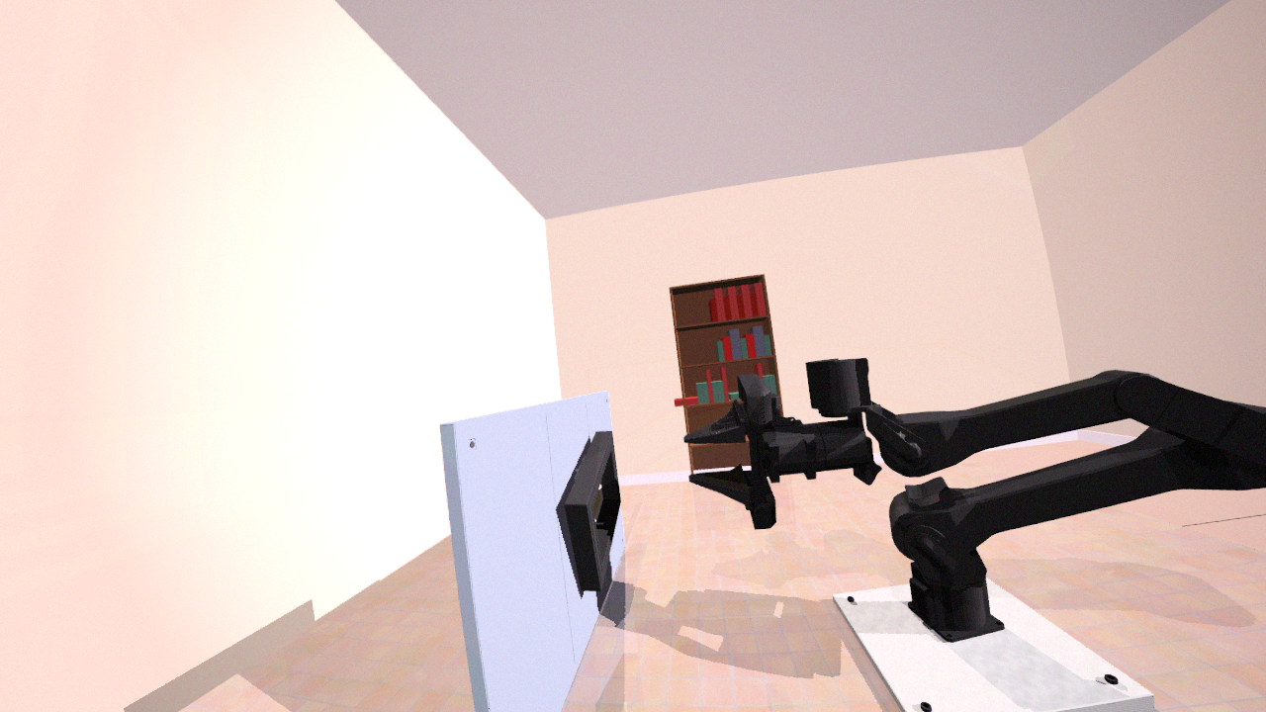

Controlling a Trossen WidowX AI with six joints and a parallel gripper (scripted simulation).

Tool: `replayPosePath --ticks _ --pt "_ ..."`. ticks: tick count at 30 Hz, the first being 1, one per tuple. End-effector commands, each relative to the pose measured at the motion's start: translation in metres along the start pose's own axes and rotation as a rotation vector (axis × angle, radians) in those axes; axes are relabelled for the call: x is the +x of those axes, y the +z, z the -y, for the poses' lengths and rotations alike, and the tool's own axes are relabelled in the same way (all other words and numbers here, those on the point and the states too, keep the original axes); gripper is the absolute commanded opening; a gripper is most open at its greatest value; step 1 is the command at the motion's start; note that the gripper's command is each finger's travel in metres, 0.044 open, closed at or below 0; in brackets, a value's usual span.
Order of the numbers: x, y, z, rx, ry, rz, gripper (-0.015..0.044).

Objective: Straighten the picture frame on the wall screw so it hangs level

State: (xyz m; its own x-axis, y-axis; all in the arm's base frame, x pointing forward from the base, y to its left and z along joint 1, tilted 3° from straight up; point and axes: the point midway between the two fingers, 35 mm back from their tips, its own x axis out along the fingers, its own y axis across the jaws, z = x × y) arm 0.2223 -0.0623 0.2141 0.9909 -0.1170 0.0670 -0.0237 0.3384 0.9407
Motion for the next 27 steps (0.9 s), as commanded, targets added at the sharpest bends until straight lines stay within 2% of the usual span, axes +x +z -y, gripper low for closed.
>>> replayPosePath --ticks 1,16,27 --pt "-0.001 -0.001 0.001 0.004 0.005 -0.004 0.0260" --pt "0.005 -0.002 -0.001 0.005 0.006 -0.004 0.0260" --pt "0.060 0.001 -0.005 0.005 0.011 -0.002 0.0260"
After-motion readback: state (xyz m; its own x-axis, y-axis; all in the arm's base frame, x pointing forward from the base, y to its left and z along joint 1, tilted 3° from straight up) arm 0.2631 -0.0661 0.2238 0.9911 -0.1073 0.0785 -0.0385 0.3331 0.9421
